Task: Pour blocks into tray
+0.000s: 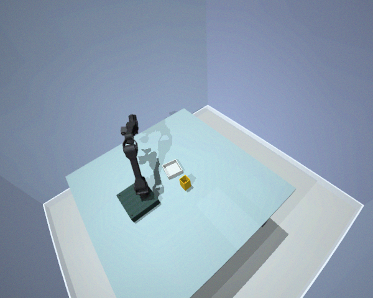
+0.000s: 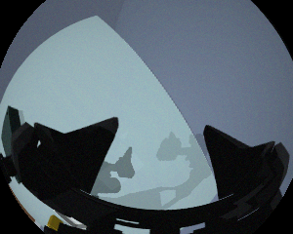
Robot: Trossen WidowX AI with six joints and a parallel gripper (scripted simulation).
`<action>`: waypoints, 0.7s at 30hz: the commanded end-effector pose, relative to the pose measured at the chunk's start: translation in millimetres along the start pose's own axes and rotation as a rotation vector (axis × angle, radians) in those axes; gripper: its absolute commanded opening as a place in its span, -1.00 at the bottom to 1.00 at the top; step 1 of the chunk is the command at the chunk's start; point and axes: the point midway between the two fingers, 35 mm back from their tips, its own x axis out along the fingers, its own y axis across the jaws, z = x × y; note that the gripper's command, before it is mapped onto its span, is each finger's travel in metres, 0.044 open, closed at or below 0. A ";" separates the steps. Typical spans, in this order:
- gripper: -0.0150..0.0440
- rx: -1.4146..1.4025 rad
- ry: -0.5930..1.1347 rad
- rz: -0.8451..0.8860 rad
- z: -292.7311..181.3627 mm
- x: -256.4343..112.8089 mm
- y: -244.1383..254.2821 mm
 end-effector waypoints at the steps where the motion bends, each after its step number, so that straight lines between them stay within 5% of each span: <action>1: 1.00 0.130 0.020 -0.064 -44.3 -32.8 -4.5; 21: 1.00 0.607 0.085 -0.405 -191.0 -177.9 31.3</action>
